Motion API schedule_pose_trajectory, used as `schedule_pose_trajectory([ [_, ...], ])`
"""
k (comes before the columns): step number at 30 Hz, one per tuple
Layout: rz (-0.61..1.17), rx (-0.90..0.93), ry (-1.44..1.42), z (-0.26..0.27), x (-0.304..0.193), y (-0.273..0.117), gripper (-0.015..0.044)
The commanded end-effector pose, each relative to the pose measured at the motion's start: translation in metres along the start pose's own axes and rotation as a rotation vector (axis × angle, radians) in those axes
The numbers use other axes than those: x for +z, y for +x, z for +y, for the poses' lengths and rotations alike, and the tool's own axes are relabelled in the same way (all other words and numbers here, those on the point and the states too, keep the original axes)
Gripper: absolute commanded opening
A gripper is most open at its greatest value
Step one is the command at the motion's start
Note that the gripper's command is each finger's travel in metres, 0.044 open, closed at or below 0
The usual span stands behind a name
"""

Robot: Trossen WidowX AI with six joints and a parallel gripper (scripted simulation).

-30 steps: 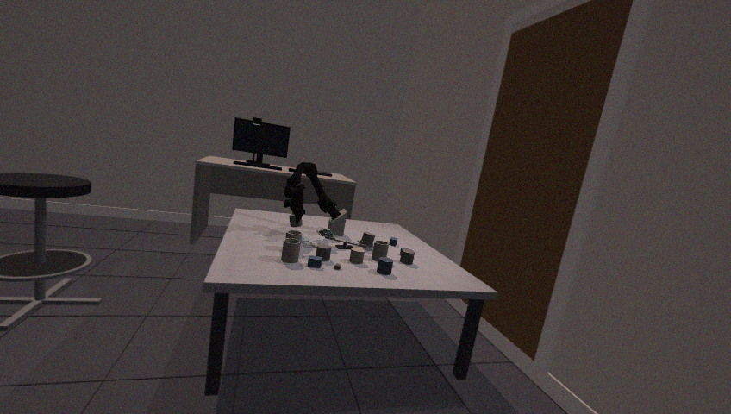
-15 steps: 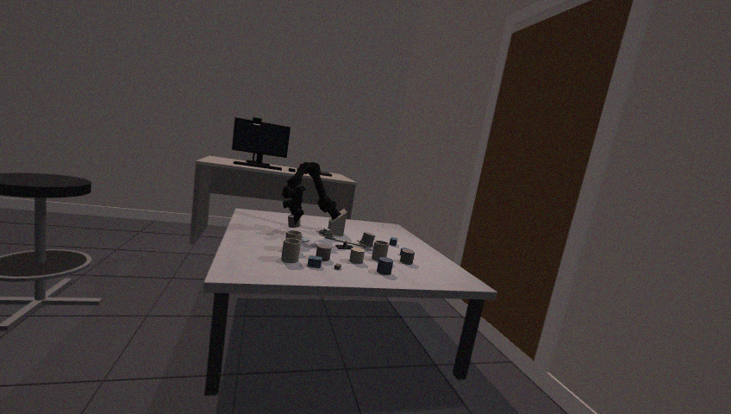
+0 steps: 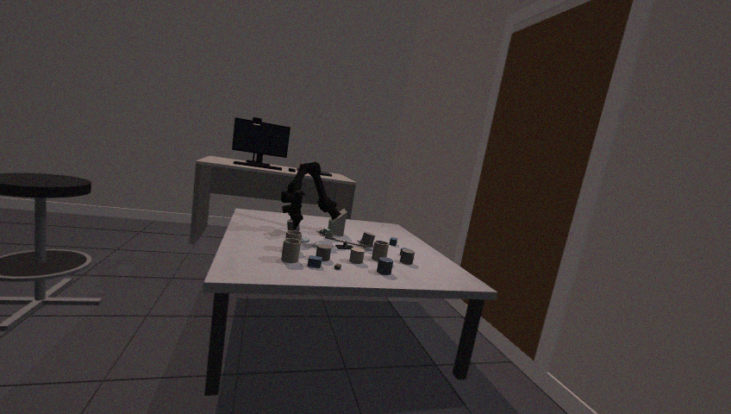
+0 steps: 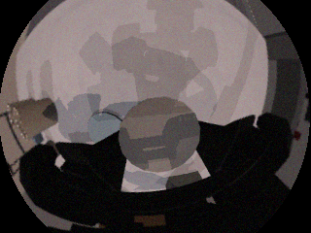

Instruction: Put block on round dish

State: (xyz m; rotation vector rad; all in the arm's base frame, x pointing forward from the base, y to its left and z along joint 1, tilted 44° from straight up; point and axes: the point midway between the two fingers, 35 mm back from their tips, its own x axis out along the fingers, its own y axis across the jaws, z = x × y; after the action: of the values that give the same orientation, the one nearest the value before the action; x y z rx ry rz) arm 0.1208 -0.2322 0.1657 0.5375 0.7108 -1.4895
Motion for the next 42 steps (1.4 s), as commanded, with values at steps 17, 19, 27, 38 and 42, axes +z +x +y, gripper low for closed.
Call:
schedule_pose_trajectory([
  [17, -0.002, 0.001, 0.0, 0.0, 0.0, 0.016, 0.0105],
  [19, -0.002, 0.001, 0.0, 0.0, 0.0, 0.016, 0.0157],
  [27, -0.002, 0.001, 0.0, 0.0, 0.0, 0.016, 0.0367],
  [38, 0.004, 0.004, -0.006, 0.001, 0.0, -0.038, 0.044],
  [42, 0.004, 0.004, -0.006, 0.001, 0.0, -0.038, 0.044],
])
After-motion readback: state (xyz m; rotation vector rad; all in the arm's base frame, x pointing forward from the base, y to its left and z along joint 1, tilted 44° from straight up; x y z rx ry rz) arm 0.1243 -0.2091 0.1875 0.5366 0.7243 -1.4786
